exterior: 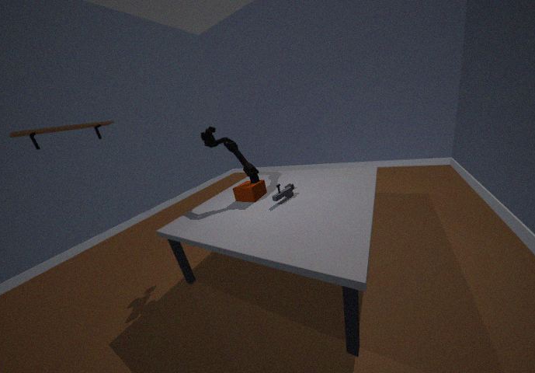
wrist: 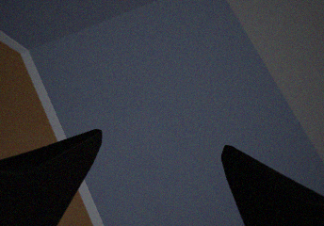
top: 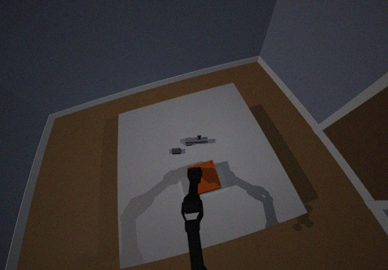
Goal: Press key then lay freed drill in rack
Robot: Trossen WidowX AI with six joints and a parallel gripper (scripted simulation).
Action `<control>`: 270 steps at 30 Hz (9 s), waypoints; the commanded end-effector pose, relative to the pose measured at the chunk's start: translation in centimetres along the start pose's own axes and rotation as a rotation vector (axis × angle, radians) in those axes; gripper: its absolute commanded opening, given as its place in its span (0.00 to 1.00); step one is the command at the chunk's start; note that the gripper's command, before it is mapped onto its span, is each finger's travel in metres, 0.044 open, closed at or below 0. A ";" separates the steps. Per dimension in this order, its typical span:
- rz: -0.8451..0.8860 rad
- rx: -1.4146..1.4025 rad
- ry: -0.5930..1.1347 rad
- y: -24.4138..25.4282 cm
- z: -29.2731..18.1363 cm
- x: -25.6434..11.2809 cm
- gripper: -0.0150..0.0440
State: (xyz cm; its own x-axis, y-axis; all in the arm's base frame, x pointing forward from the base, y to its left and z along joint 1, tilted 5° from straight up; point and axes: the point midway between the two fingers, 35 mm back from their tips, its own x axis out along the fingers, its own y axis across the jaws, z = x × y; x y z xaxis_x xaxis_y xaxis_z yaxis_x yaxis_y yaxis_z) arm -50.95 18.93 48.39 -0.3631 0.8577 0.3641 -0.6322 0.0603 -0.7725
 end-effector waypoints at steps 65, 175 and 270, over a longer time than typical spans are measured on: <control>-0.046 0.055 1.466 -25.9 -79.9 -12.3 0.25; -1.484 1.874 2.111 -14.6 -62.6 -70.3 0.25; 0.345 1.093 2.006 -12.8 -75.9 -59.9 1.00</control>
State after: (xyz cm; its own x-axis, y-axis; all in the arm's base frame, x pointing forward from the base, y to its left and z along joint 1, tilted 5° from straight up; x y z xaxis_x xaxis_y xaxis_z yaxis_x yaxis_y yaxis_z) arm 30.96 5.57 -2.48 -0.0312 0.0560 -0.9979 -0.9681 0.2466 0.0441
